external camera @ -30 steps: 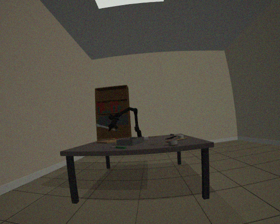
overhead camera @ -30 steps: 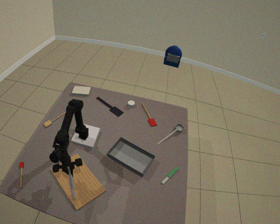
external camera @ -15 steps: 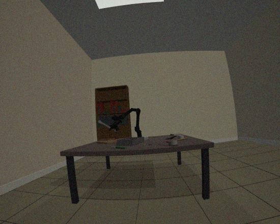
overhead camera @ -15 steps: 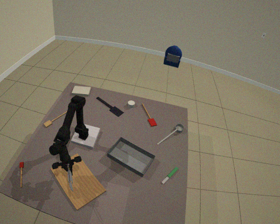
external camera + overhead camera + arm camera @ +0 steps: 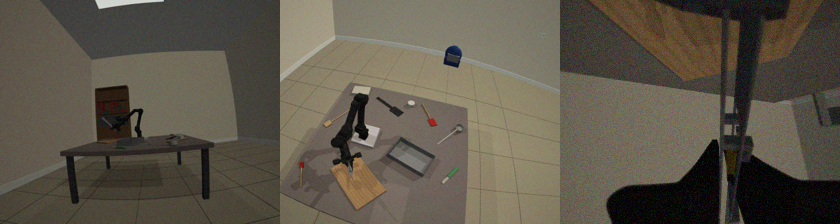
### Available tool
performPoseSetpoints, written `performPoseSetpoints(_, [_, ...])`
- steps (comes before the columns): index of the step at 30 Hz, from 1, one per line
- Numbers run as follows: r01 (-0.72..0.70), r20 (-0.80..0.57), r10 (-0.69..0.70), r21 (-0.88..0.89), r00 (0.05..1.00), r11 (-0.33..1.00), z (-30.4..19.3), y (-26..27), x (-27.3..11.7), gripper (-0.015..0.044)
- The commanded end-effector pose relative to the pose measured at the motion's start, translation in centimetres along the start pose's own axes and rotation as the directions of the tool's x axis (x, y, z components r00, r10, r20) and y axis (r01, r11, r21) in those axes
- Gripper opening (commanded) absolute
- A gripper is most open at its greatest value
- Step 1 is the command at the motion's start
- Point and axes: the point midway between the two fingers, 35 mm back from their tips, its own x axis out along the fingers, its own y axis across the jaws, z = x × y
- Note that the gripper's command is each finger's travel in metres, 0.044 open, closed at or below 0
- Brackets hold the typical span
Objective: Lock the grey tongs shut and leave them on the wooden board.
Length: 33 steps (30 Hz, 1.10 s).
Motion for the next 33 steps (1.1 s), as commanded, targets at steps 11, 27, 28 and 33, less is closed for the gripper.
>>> performPoseSetpoints(11, [0.007, -0.103, -0.012, -0.048, 0.995, 0.999, -0.07, -0.81, -1.33, -0.0150])
performPoseSetpoints(27, [0.007, -0.103, -0.012, -0.048, 0.995, 0.999, -0.07, -0.81, -1.33, -0.0150])
performPoseSetpoints(28, [0.007, -0.103, -0.012, -0.048, 0.995, 0.999, -0.07, -0.81, -1.33, -0.0150])
performPoseSetpoints(33, [0.007, -0.103, -0.012, -0.048, 0.995, 0.999, -0.07, -0.81, -1.33, -0.0150])
